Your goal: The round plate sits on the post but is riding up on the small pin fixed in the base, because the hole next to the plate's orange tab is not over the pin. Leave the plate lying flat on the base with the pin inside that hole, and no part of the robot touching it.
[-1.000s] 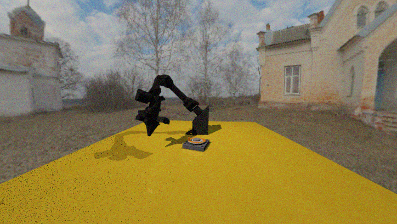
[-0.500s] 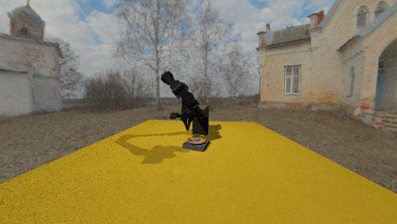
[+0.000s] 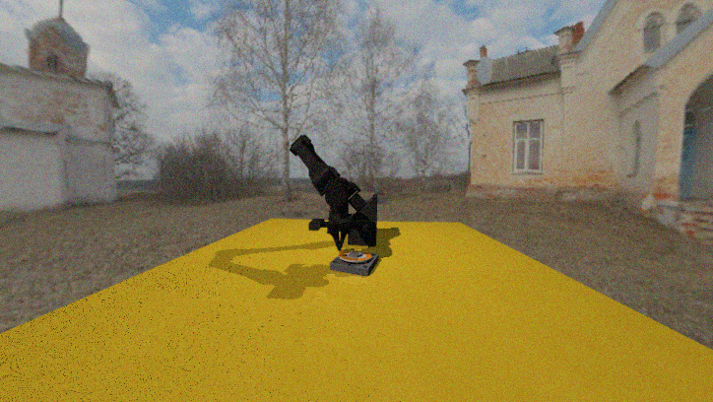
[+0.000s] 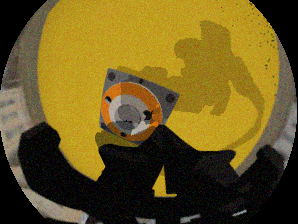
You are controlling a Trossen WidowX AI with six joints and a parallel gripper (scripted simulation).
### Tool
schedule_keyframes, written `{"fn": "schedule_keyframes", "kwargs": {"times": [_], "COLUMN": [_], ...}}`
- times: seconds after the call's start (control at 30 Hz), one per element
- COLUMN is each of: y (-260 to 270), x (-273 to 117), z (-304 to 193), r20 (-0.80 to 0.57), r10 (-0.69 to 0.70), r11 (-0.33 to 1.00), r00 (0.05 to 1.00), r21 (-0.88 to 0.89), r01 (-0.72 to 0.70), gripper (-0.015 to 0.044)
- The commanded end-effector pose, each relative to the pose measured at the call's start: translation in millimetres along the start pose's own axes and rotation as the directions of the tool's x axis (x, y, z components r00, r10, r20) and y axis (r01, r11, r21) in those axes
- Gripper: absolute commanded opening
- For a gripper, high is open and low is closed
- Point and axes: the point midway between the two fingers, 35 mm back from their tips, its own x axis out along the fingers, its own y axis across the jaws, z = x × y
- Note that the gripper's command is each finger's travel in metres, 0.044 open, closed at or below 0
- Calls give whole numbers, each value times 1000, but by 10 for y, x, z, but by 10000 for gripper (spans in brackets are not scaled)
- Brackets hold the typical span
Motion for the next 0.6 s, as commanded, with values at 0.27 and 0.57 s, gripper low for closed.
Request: {"fn": "schedule_keyframes", "kwargs": {"times": [0.27, 0.57], "y": [-4, 16], "x": [26, 34], "z": [100, 197], "r20": [3, 4], "r10": [-6, -6], "r11": [1000, 1000], "r00": [1000, 1000], "r21": [-7, -6], "r01": [6, 6], "gripper": [0, 0]}}
